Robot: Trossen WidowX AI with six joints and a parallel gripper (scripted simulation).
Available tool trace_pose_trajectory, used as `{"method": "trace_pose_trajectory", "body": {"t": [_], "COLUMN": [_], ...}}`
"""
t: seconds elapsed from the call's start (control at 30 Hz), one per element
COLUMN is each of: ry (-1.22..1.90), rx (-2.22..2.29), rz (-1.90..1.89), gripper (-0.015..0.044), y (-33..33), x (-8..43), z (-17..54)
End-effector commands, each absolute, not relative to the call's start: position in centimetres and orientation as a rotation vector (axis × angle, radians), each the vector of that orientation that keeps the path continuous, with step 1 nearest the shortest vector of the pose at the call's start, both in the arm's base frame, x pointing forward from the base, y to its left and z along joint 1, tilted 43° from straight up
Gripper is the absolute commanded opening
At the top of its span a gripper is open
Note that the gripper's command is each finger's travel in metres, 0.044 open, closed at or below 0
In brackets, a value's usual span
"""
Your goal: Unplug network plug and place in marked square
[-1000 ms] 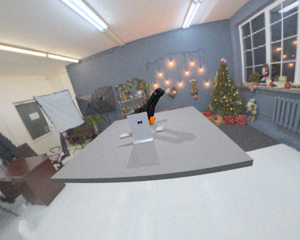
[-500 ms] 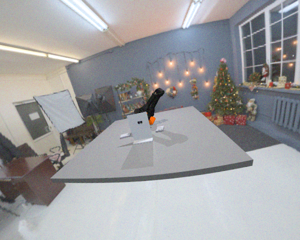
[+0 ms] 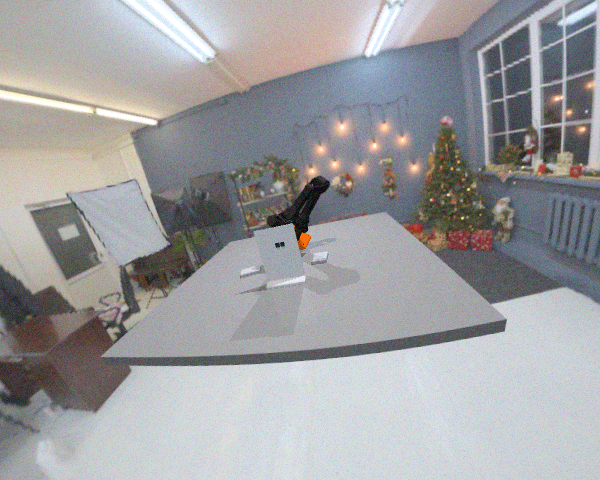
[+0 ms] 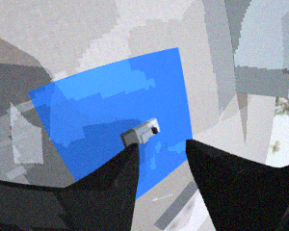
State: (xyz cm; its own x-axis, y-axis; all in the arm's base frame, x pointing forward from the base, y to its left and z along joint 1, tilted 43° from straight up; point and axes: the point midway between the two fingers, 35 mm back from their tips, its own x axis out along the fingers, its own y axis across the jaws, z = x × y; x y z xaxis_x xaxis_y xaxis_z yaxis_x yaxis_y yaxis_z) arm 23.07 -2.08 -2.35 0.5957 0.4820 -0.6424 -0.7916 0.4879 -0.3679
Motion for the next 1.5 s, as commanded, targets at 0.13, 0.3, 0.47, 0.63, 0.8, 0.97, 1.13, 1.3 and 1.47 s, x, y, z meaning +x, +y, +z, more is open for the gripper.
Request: {"method": "trace_pose_trajectory", "body": {"t": [0.13,0.3,0.47,0.63,0.8,0.97,1.13,1.3,1.47], "ry": [0.490,0.490,0.490,0.493,0.495,0.497,0.498,0.499,0.500], "rx": [-0.706,-0.705,-0.705,-0.706,-0.707,-0.708,-0.708,-0.709,-0.709], "rz": [0.813,0.812,0.812,0.812,0.813,0.813,0.813,0.814,0.814], "gripper": [0.0156,0.0156,0.0156,0.0156,0.0156,0.0156,0.0156,0.0156,0.0156], "y": [-2.5,-2.8,-3.0,-3.4,-3.9,-4.3,-4.8,-5.2,-5.7], "x": [22.7,22.4,22.2,22.3,22.3,22.4,22.4,22.3,22.3], "z": [-1.7,-1.4,-1.2,-0.9,-0.6,-0.2,0.2,0.6,1.0]}}
